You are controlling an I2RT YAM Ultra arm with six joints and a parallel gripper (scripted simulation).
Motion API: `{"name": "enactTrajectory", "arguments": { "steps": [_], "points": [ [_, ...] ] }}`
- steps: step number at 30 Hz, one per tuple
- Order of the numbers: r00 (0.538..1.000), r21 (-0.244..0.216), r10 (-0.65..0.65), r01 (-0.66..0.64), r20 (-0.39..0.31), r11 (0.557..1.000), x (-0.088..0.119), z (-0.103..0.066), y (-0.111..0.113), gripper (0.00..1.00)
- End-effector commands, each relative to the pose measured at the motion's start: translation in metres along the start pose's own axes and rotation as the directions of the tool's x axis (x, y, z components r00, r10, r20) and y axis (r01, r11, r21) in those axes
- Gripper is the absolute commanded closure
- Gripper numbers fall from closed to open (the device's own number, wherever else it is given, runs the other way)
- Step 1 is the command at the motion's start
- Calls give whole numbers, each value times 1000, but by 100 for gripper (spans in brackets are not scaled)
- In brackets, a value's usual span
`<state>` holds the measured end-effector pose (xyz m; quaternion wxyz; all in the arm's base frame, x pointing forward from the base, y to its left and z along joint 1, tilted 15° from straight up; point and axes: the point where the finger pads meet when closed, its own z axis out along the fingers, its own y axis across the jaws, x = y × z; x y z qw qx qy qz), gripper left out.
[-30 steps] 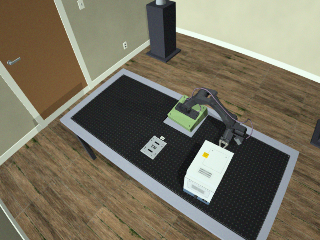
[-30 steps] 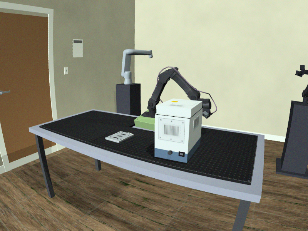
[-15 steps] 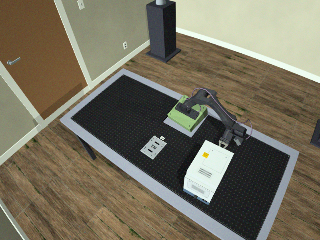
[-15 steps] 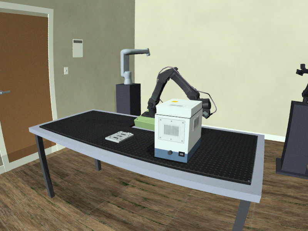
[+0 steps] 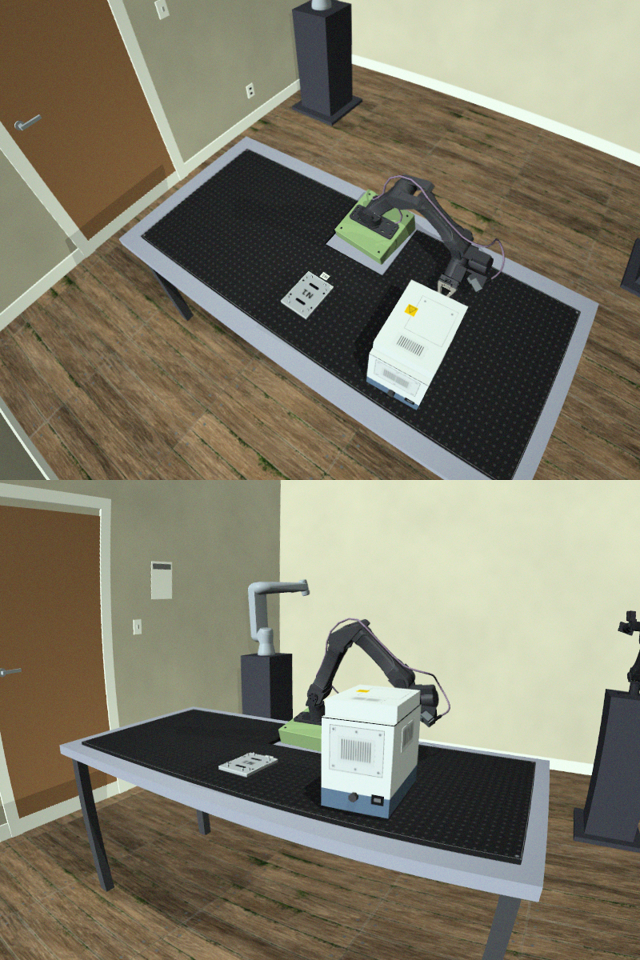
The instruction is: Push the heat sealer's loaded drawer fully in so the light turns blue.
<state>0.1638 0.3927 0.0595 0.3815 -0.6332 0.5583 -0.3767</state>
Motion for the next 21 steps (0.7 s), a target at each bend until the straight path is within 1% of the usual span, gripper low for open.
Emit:
{"name": "enactTrajectory", "arguments": {
  "steps": [1, 19, 21],
  "points": [
    [999, 14, 28, -28, 15, 1000, -1, -4, -10, 100],
    [999, 14, 28, -28, 15, 1000, -1, -4, -10, 100],
    [1000, 13, 27, -27, 10, 1000, 1, -1, -10, 100]
  ]
}}
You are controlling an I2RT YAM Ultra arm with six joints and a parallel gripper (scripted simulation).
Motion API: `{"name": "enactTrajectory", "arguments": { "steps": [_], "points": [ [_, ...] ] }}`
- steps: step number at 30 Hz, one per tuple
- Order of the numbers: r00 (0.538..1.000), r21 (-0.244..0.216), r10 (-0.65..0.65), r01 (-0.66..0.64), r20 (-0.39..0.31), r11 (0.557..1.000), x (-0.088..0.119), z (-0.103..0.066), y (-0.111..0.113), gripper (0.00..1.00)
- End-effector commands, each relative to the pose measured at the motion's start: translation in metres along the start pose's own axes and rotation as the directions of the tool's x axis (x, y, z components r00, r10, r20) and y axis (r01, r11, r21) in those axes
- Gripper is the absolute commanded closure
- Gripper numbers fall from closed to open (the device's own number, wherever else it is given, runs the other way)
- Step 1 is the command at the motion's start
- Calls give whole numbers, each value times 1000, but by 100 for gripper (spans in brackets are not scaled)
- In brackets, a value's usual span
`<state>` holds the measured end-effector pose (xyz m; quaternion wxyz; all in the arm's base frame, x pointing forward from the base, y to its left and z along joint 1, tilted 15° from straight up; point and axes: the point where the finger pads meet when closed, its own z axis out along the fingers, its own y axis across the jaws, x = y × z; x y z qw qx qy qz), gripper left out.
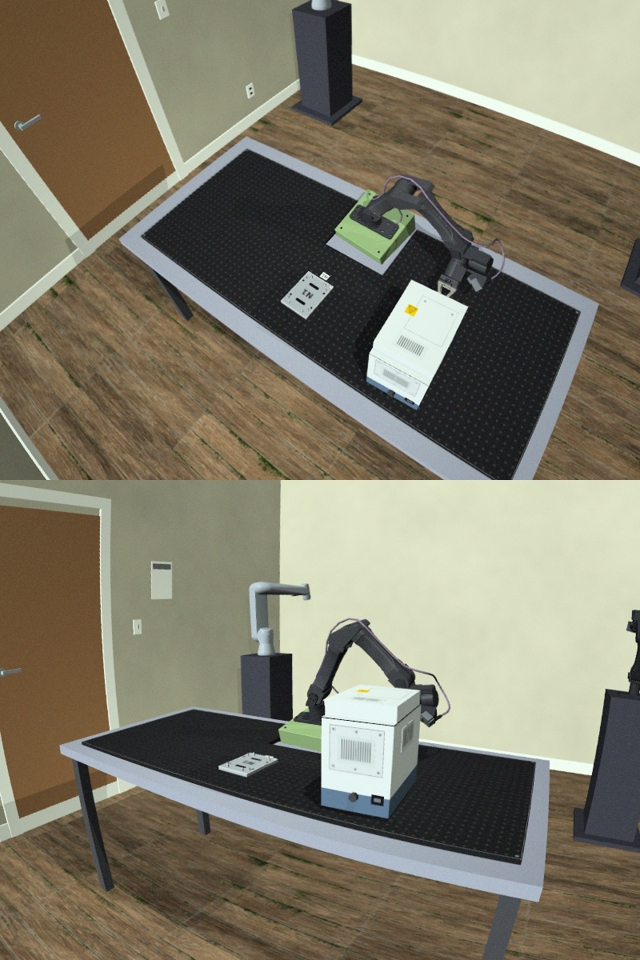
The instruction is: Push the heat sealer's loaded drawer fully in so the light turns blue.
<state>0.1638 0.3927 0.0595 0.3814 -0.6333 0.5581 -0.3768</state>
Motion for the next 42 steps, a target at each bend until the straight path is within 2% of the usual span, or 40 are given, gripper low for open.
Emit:
{"name": "enactTrajectory", "arguments": {
  "steps": [1, 42],
  "points": [
    [1000, 12, 27, -27, 7, 1000, 2, 0, -10, 100],
    [1000, 9, 26, -26, 6, 1000, 3, 7, -16, 100]
  ]
}}
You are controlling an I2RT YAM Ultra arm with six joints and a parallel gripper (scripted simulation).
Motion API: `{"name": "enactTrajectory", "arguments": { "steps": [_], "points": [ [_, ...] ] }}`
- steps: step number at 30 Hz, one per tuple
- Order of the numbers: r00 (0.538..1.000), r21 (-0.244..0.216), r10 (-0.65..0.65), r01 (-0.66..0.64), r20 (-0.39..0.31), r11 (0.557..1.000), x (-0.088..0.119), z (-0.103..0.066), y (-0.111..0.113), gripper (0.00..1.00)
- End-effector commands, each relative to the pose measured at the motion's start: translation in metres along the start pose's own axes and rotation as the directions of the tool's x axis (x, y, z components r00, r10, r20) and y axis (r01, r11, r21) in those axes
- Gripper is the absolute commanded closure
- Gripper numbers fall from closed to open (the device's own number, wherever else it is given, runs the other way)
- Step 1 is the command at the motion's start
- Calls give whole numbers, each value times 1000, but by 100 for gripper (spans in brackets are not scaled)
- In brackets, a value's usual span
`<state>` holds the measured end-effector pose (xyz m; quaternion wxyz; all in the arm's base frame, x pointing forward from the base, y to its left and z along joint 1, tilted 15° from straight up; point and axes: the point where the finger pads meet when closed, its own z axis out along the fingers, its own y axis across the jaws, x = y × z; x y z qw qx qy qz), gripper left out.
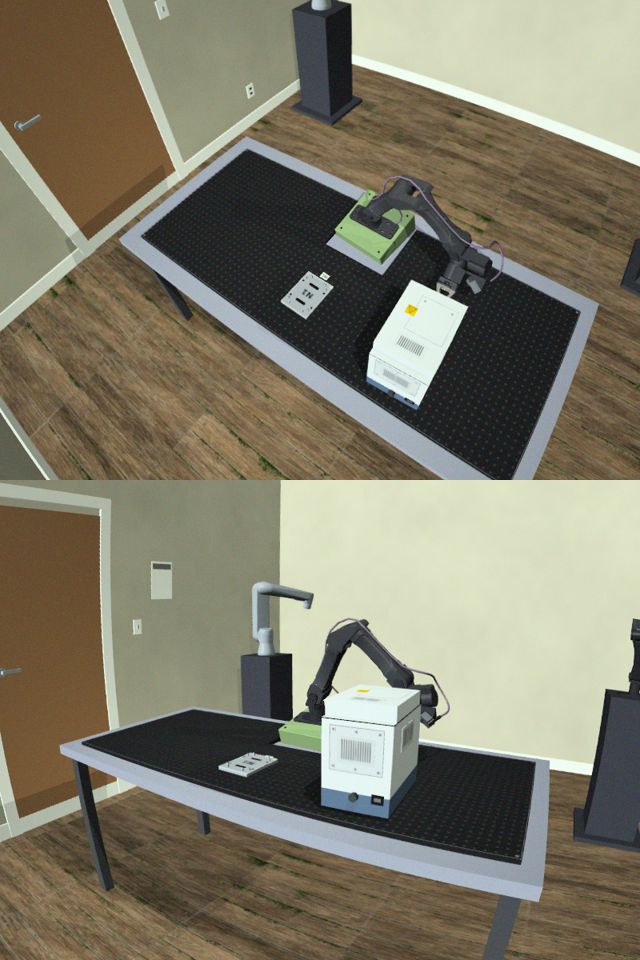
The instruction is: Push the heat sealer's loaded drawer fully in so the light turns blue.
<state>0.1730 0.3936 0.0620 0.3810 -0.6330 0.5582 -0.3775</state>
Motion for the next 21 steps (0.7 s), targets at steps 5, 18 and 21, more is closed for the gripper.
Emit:
{"name": "enactTrajectory", "arguments": {
  "steps": [5, 18, 21],
  "points": [
    [1000, 6, 26, -26, 10, 1000, 2, 1, -10, 100],
    [999, 10, 32, -32, 10, 999, 1, 3, -14, 100],
    [1000, 10, 29, -29, 9, 1000, 2, 4, -13, 100]
  ]
}}
